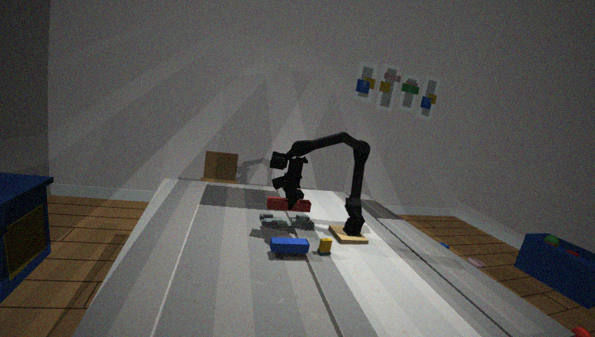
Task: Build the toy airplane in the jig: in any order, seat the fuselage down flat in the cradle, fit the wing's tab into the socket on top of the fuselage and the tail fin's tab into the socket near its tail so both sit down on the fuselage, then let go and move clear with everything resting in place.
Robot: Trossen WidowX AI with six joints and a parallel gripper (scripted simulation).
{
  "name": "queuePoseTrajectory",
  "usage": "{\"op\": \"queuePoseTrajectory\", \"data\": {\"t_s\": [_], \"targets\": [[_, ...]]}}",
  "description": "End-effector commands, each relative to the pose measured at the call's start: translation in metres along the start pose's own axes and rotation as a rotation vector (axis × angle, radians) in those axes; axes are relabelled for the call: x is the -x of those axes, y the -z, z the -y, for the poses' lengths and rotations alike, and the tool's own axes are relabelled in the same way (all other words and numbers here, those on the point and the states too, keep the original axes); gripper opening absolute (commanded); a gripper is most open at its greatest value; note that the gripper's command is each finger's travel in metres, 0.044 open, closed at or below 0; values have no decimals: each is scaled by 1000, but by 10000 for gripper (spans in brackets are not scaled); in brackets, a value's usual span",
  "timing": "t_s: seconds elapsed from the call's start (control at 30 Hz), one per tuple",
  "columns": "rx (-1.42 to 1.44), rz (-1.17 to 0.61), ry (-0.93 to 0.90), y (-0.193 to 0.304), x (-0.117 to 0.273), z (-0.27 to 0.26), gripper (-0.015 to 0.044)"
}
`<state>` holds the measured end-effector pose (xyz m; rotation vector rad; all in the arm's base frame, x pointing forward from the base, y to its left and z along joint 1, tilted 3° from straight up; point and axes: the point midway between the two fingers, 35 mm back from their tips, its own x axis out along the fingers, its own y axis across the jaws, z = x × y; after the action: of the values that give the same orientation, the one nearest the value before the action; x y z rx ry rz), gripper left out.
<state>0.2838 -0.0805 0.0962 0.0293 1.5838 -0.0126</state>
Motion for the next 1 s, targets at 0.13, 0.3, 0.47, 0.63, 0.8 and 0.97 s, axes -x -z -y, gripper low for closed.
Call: {"op": "queuePoseTrajectory", "data": {"t_s": [0.13, 0.3, 0.47, 0.63, 0.8, 0.97], "targets": [[3, -4, 5, 7, -13, 26, 0], [3, -4, 6, 11, -19, 40, 0], [4, -4, 6, 12, -20, 42, 79], [4, -4, 6, 12, -20, 42, 196], [4, -4, 6, 12, -20, 42, 196], [4, -4, 6, 12, -20, 42, 196]]}}
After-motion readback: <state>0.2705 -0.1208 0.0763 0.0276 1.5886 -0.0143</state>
